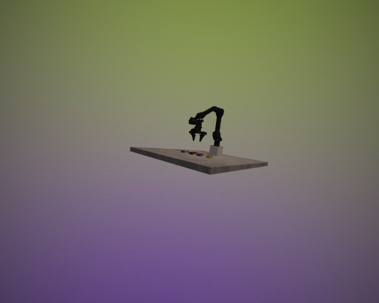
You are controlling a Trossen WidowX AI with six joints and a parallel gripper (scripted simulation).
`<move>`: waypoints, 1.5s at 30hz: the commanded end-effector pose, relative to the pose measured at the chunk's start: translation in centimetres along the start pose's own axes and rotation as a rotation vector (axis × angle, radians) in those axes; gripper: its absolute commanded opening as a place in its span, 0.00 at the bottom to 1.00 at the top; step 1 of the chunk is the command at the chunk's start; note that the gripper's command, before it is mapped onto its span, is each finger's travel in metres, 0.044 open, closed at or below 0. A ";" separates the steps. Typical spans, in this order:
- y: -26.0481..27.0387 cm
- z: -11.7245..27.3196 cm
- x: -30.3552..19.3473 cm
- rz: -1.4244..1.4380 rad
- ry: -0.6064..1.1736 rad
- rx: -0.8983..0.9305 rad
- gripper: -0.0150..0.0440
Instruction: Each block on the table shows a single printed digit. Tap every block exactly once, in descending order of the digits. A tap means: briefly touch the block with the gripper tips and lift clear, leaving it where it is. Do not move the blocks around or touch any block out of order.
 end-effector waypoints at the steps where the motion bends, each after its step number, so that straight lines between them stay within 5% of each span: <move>1: 2.4 0.0 1.2 0.004 -0.002 0.001 0.93; 7: 8.6 0.0 3.1 0.003 -0.005 0.007 0.93; 29: 9.0 0.0 3.2 0.003 -0.005 0.008 0.93; 37: 18.1 0.2 5.9 0.003 -0.008 0.017 0.93; 45: 18.4 0.2 5.9 0.003 -0.008 0.018 0.93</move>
Point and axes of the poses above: the point midway between the two fingers, 35 mm back from their tips, its own z axis back along the fingers, its own y axis across the jaws, x = y × z, the point moved 8 cm from there along z, back along the fingers, and after that the axes turned 10 degrees about z, right-handed, at the moved point
